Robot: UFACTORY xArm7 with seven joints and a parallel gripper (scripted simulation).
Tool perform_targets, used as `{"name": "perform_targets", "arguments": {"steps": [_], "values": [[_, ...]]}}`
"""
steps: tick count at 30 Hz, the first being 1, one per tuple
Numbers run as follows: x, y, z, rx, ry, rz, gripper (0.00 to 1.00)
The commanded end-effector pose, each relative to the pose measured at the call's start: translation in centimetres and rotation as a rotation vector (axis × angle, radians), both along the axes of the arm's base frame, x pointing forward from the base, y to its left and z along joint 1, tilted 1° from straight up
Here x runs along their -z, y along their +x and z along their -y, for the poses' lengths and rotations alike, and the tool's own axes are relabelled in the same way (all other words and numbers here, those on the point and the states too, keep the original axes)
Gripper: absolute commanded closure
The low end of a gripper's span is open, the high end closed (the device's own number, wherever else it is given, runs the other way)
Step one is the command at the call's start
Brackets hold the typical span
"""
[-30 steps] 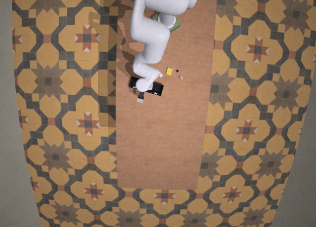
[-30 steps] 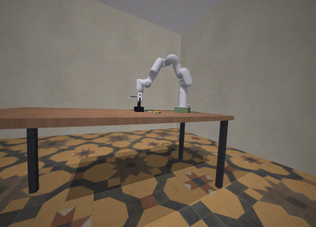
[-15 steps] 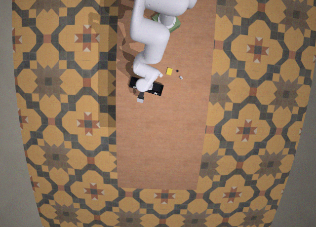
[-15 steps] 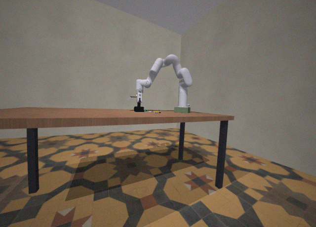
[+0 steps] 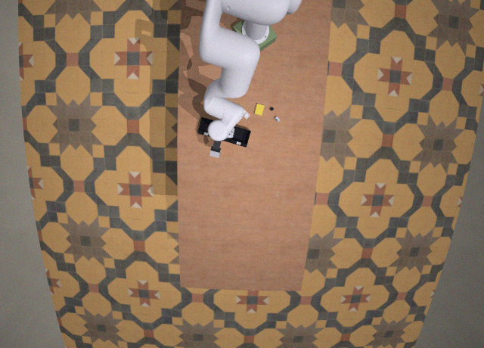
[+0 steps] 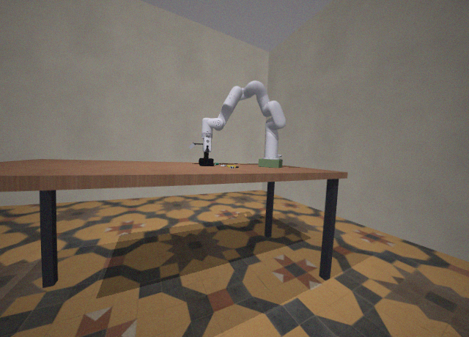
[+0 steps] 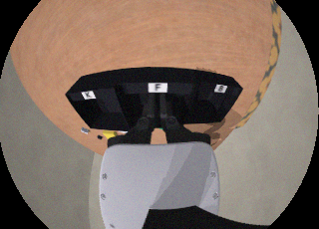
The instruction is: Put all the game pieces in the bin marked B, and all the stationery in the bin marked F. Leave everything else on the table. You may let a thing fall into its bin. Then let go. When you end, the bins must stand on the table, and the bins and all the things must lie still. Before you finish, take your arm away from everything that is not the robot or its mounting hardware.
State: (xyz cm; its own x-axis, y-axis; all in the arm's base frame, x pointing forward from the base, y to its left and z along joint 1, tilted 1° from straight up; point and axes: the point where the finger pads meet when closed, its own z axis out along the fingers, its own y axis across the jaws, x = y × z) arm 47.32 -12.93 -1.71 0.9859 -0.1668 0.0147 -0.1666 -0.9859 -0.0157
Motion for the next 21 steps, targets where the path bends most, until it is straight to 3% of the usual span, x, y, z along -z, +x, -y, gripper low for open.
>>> {"name": "perform_targets", "arguments": {"steps": [1,21], "values": [[-0.16,0.17,0.05,0.0,-0.001,0.004,0.93],[-0.83,0.15,0.06,0.0,-0.001,0.004,0.93]]}}
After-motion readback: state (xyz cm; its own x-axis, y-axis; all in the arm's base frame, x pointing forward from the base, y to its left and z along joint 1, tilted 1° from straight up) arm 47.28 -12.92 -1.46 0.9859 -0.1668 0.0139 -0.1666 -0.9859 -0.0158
